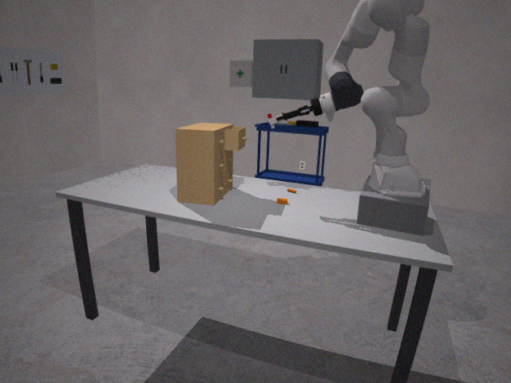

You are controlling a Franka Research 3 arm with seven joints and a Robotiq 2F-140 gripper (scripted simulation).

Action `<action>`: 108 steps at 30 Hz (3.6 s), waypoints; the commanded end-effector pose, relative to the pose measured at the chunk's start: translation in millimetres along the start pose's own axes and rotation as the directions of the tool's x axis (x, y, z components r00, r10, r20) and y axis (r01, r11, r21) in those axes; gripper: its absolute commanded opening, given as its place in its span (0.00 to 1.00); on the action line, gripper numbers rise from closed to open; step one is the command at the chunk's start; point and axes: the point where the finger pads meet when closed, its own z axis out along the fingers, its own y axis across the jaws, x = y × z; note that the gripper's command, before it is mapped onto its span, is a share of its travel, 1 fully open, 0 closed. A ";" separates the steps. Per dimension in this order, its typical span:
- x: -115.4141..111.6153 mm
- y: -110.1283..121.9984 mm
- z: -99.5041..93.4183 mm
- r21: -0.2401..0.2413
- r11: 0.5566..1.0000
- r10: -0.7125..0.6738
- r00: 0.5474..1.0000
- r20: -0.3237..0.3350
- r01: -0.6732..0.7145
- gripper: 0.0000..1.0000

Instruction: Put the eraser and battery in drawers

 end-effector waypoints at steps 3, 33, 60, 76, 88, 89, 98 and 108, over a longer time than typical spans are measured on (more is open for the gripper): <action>-0.3 -0.8 -0.7 0.002 1.000 -0.002 1.000 0.007 0.002 0.11; -12.3 -0.9 31.9 0.002 1.000 -0.002 1.000 0.007 0.002 0.11; -46.5 -1.2 124.0 0.002 1.000 -0.002 1.000 0.007 0.002 0.11; -58.7 -1.3 156.9 0.002 1.000 -0.002 1.000 0.007 0.002 0.11; -60.4 -1.3 161.4 0.002 1.000 -0.002 1.000 0.007 0.002 0.11; -60.4 -1.3 161.4 0.002 1.000 -0.002 1.000 0.007 0.002 0.11; -60.4 -1.3 161.4 0.002 1.000 -0.002 1.000 0.007 0.002 0.11; -60.4 -1.3 161.4 0.002 1.000 -0.002 1.000 0.007 0.002 0.11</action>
